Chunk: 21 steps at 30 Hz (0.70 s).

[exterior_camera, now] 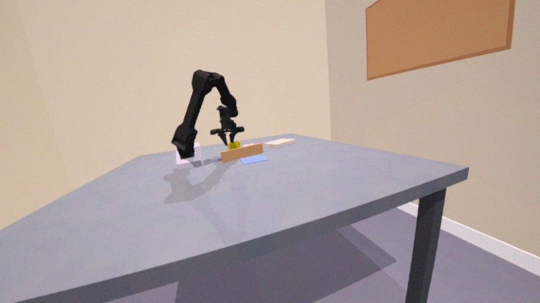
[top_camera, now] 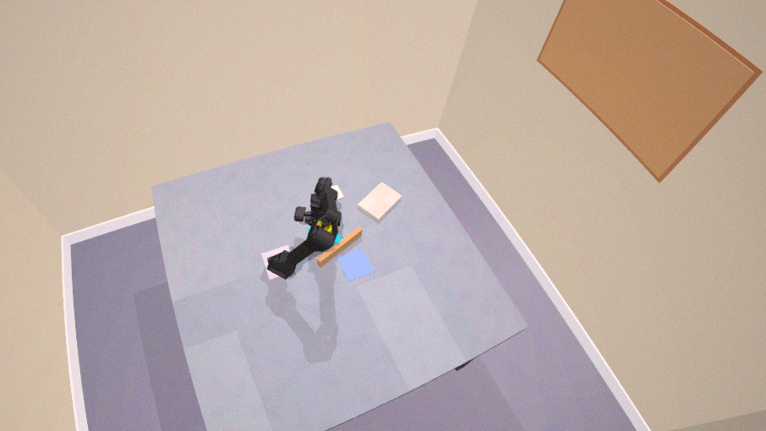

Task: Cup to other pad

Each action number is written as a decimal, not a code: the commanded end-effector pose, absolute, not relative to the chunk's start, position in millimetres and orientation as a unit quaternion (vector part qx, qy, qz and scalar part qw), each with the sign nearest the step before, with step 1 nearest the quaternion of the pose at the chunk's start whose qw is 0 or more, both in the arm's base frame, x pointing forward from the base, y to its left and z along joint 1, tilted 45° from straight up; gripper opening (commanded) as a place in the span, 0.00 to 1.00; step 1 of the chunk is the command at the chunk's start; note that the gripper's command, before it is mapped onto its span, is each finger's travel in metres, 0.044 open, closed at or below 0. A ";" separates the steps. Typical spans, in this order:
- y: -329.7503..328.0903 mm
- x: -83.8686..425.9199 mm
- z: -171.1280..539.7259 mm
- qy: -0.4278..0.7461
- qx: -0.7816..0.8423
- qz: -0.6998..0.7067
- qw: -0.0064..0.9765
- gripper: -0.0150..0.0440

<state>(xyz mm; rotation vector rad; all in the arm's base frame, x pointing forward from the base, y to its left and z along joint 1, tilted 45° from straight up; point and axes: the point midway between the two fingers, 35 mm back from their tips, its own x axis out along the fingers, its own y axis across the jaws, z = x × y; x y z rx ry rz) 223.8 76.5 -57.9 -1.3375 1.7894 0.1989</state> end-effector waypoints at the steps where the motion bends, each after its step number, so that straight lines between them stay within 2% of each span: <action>1: 83.6 226.5 -51.8 0.716 -0.535 0.080 0.441 0.50; 21: 102.6 222.1 -30.6 0.717 -0.536 0.081 0.439 0.50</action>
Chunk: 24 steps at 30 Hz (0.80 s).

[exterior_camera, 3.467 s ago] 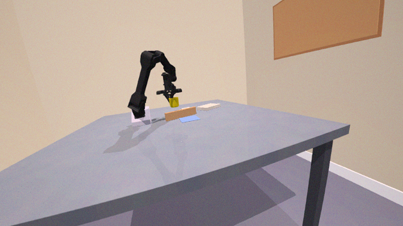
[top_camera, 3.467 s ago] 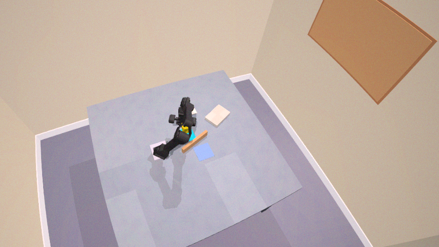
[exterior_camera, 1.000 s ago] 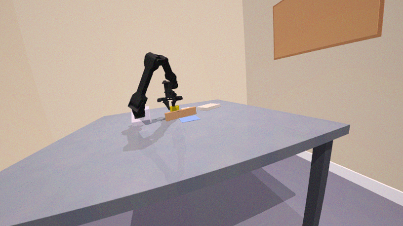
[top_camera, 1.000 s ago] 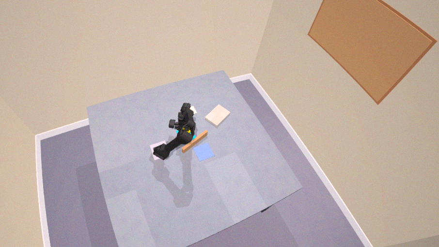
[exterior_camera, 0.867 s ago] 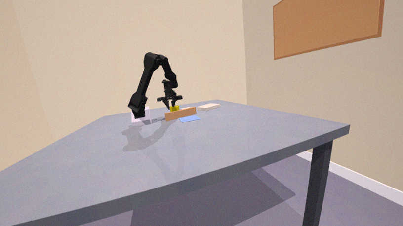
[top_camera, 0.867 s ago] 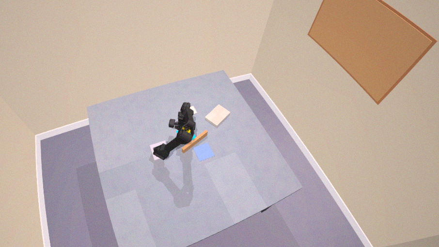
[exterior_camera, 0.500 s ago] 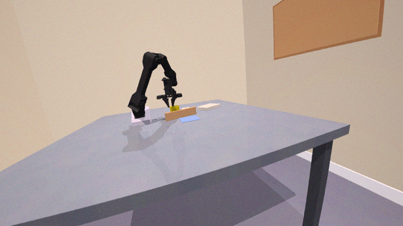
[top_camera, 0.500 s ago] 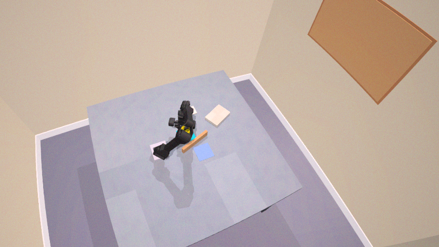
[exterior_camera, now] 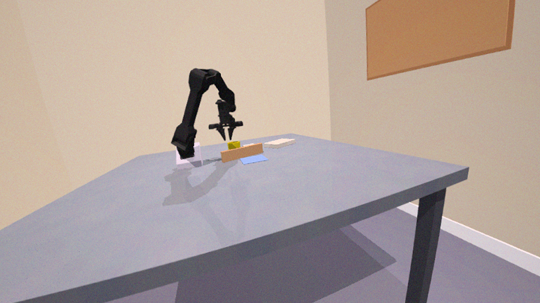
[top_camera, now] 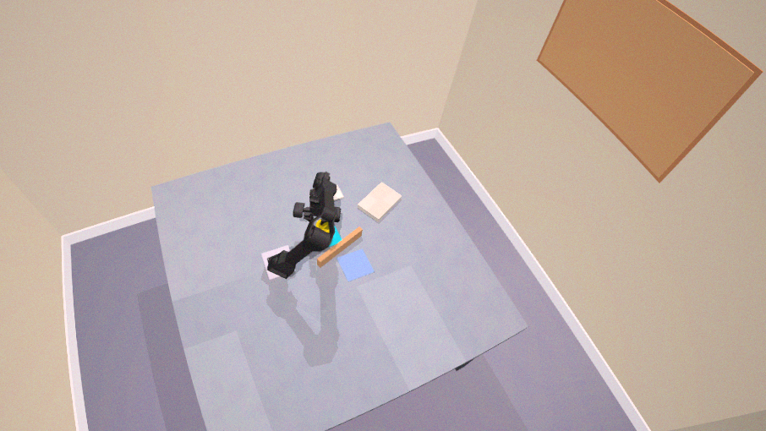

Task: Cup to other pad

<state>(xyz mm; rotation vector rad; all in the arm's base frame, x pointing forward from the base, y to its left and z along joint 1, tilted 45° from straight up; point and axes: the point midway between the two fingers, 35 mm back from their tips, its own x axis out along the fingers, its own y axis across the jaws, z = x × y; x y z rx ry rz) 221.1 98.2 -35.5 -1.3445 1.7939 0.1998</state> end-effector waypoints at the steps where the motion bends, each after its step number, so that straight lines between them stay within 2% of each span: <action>1: 102.6 221.6 -30.5 0.717 -0.536 0.081 0.439 0.50; 3: 102.7 220.8 -30.4 0.717 -0.536 0.081 0.439 0.50; 14: 102.6 220.9 -31.4 0.718 -0.539 0.080 0.432 0.99; 24: 127.8 223.0 -6.3 0.717 -0.537 0.081 0.436 1.00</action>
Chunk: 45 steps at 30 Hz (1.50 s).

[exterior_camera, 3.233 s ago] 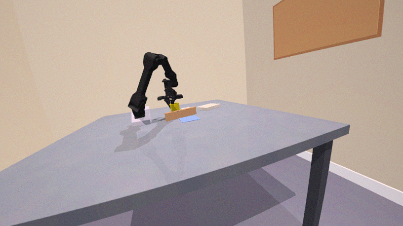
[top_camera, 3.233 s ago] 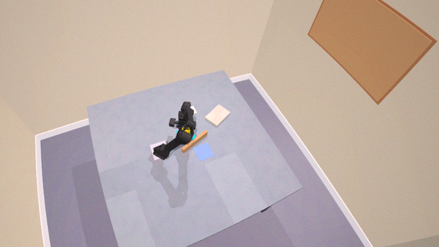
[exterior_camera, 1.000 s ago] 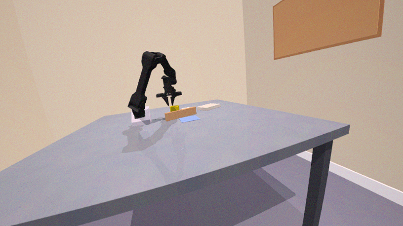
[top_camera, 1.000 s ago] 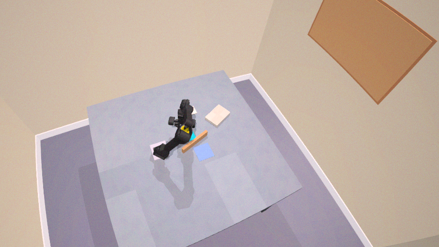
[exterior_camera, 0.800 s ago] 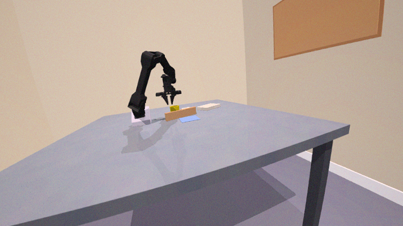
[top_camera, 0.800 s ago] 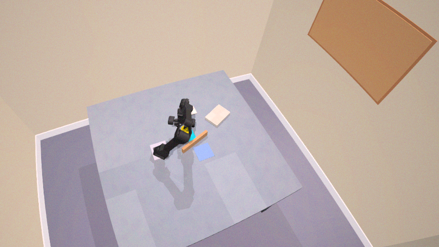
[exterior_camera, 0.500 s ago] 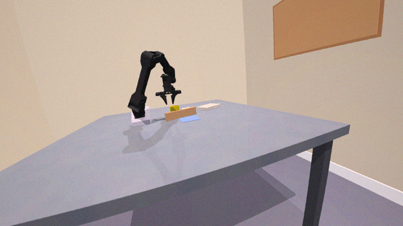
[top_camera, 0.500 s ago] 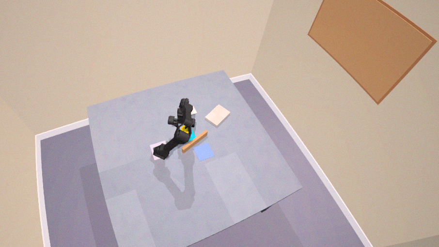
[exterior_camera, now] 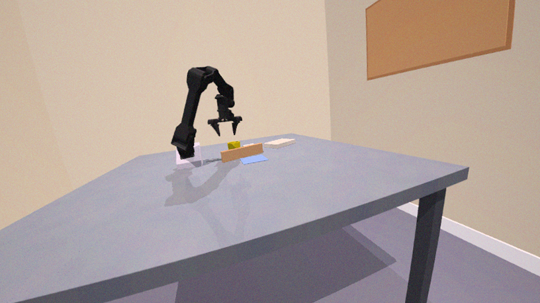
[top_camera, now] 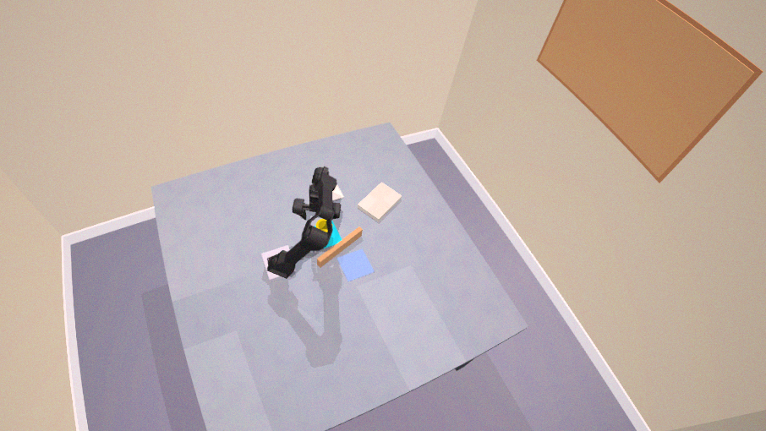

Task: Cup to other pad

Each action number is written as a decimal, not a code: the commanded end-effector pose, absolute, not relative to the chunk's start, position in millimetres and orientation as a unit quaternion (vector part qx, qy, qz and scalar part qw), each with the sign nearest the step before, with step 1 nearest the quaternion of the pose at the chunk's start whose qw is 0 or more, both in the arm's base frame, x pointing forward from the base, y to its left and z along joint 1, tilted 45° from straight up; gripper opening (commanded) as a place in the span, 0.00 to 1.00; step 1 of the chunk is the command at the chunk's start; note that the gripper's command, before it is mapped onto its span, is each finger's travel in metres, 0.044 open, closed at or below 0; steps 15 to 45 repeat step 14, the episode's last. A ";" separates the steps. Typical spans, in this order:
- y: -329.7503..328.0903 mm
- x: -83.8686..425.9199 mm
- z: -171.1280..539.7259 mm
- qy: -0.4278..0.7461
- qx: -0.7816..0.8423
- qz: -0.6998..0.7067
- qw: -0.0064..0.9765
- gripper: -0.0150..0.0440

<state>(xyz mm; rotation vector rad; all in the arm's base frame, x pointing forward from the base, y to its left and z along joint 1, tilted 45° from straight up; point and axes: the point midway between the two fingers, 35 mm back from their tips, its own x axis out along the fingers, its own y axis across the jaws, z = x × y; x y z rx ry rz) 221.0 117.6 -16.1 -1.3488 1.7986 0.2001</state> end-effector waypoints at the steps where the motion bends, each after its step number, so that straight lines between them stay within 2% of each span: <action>1: 130.5 223.0 -3.5 0.717 -0.537 0.081 0.437 1.00; 45: 142.6 220.7 8.7 0.718 -0.539 0.081 0.434 1.00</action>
